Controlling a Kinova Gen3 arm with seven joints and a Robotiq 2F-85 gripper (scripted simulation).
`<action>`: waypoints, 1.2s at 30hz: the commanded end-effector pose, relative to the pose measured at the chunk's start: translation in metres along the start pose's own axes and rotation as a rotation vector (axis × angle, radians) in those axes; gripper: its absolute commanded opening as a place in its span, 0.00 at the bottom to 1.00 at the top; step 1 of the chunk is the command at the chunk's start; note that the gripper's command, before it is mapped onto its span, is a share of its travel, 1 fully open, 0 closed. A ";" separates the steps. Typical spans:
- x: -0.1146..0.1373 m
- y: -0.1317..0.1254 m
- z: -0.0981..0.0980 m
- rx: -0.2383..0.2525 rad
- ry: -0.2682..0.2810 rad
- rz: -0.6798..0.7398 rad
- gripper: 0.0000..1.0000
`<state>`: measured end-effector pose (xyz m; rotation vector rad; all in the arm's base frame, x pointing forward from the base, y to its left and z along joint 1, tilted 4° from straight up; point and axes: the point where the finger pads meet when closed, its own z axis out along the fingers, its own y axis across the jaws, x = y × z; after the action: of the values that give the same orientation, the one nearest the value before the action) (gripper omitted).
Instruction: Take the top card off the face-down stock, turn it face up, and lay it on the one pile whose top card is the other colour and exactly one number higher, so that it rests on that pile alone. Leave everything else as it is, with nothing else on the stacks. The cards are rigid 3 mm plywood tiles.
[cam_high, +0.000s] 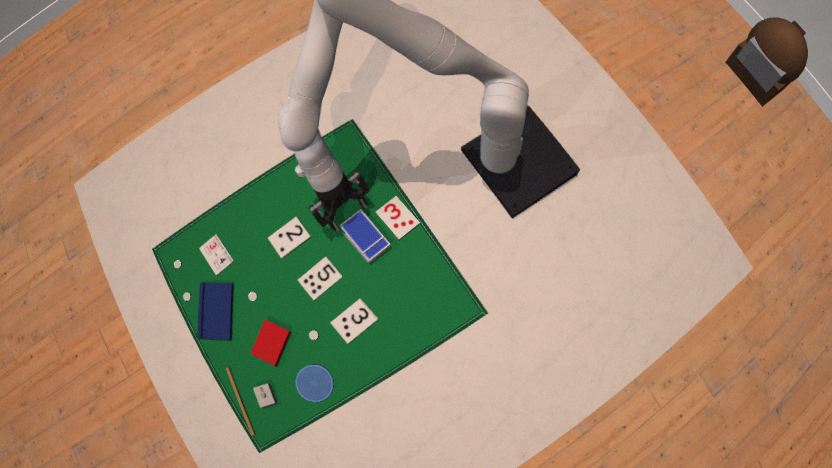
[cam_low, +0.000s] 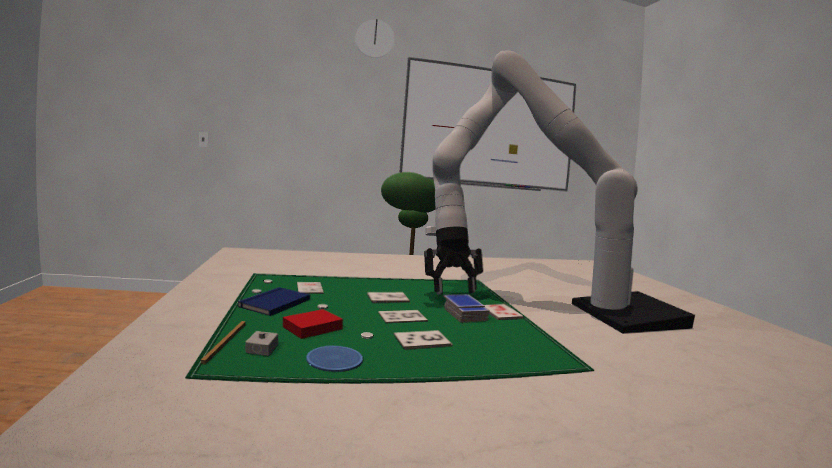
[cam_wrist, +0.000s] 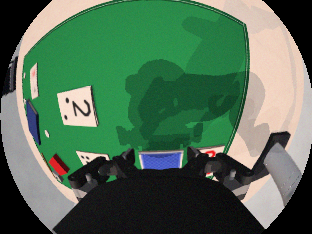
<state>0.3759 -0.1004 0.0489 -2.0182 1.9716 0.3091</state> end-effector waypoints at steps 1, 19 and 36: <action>0.000 0.000 0.001 0.000 0.000 -0.001 0.85; 0.000 0.000 0.002 0.000 0.000 -0.001 0.85; 0.000 0.000 0.002 0.000 0.000 -0.001 0.73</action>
<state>0.3759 -0.0999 0.0467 -2.0183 1.9711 0.3111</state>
